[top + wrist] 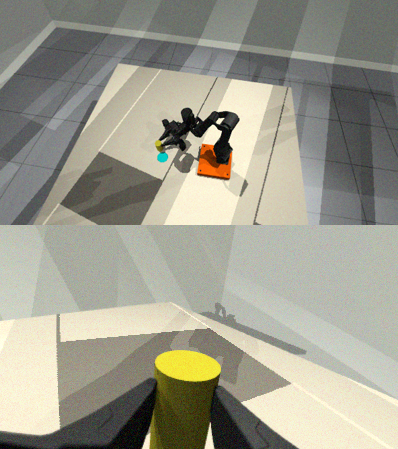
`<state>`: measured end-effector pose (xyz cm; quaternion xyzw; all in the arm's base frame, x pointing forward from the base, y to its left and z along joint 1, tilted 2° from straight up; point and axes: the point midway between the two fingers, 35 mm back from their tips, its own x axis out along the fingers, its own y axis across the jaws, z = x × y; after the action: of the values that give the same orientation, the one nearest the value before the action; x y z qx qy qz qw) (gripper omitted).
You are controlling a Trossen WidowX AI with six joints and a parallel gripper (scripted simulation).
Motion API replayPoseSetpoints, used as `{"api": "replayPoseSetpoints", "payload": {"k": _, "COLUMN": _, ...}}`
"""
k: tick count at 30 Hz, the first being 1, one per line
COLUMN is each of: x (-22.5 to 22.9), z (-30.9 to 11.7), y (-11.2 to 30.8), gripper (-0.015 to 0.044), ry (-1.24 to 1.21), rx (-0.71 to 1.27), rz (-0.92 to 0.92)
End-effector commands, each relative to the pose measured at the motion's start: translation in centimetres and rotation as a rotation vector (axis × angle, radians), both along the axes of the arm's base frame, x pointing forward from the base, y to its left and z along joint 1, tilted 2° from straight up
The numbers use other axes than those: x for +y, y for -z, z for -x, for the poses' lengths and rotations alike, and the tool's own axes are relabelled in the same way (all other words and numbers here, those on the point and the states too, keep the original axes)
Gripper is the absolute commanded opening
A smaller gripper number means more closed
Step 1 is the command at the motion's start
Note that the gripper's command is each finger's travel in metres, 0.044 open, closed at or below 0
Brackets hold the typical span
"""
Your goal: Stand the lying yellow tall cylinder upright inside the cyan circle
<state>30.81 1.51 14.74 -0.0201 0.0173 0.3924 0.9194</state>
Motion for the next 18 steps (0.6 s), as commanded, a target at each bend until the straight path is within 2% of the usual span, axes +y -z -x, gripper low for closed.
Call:
{"api": "replayPoseSetpoints", "payload": {"k": 1, "x": 0.1, "z": 0.1, "y": 0.0, "gripper": 0.0105, "ry": -0.005, "rx": -0.001, "rz": -0.002}}
{"api": "replayPoseSetpoints", "payload": {"k": 18, "x": -0.1, "z": -0.6, "y": 3.9, "gripper": 0.0105, "ry": -0.012, "rx": -0.035, "rz": 0.042}}
